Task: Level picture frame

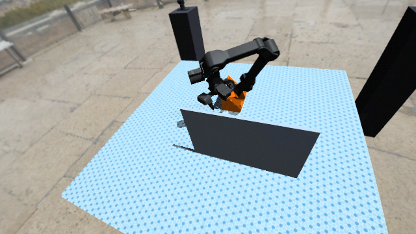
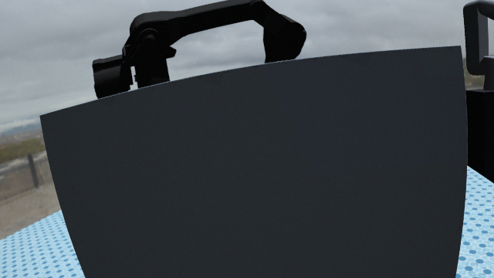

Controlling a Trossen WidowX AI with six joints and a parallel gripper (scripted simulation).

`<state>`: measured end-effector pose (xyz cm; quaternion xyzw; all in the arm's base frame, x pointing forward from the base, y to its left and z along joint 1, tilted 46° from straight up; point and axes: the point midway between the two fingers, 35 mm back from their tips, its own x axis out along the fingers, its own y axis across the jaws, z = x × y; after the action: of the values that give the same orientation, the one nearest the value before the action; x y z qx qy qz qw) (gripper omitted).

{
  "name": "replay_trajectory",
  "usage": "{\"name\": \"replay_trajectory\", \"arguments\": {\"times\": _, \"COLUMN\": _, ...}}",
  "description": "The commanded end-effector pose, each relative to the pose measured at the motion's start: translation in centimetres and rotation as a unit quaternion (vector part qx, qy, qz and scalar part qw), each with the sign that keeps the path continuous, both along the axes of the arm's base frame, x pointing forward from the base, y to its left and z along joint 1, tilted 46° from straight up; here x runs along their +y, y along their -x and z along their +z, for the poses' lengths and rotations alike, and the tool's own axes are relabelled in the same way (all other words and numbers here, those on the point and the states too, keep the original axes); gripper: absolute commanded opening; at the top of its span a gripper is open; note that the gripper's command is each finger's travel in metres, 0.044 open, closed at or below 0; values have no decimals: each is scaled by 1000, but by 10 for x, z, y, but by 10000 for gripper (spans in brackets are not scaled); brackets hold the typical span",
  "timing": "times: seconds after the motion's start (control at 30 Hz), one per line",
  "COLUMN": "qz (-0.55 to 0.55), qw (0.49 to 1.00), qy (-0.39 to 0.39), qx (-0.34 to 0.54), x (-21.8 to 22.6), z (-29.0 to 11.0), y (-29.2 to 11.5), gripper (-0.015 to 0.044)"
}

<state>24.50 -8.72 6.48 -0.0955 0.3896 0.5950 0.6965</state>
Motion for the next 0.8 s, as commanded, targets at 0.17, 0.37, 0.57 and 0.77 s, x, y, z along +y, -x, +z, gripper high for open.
{"name": "replay_trajectory", "arguments": {"times": 0.17, "qz": -141, "qw": 985, "qy": 62, "qx": 75, "x": 2, "z": 2, "y": -5, "gripper": 260}}
{"name": "replay_trajectory", "arguments": {"times": 0.37, "qz": -349, "qw": 921, "qy": 95, "qx": 144, "x": 4, "z": 8, "y": -14, "gripper": 260}}
{"name": "replay_trajectory", "arguments": {"times": 0.57, "qz": -546, "qw": 815, "qy": 58, "qx": 184, "x": 5, "z": 21, "y": -23, "gripper": 260}}
{"name": "replay_trajectory", "arguments": {"times": 0.77, "qz": -657, "qw": 730, "qy": -9, "qx": 186, "x": 7, "z": 36, "y": -30, "gripper": 260}}
